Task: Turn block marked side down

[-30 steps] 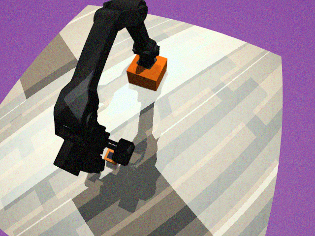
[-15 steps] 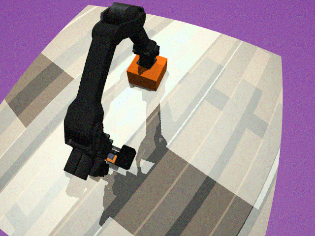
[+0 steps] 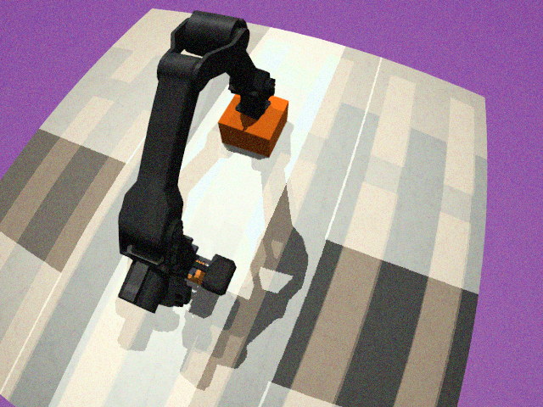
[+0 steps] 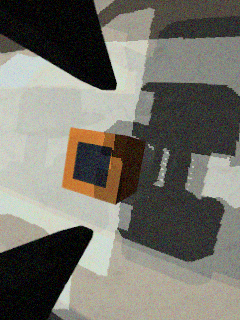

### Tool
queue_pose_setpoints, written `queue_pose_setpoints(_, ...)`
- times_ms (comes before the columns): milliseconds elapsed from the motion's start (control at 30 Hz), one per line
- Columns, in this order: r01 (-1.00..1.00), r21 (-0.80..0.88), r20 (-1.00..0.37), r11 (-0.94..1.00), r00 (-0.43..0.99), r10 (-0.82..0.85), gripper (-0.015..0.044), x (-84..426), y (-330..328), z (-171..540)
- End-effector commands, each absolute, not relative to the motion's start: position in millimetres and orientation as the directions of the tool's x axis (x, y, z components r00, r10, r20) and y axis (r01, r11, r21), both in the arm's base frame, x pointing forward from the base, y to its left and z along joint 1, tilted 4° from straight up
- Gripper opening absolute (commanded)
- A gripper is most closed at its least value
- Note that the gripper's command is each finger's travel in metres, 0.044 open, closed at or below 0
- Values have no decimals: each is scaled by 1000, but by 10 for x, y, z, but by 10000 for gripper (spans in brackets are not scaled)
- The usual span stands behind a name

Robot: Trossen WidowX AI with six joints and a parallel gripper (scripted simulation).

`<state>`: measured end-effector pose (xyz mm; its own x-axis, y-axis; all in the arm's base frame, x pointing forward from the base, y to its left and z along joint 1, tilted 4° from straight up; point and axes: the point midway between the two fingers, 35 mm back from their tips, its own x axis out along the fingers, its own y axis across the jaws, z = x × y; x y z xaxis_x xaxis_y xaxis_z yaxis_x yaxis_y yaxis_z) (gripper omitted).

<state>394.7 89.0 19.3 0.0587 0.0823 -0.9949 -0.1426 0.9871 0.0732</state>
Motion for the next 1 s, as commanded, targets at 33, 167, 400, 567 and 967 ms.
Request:
queue_pose_setpoints(33,-137,70,-995,988,57,78,440,3941,890,101)
queue_pose_setpoints(167,-137,70,-995,988,57,78,440,3941,893,61)
queue_pose_setpoints(400,-137,70,-995,988,57,78,256,3941,893,61)
queue_pose_setpoints(567,-137,70,-995,988,57,78,164,3941,893,61)
queue_pose_setpoints(967,-137,70,-995,988,57,78,84,3941,893,61)
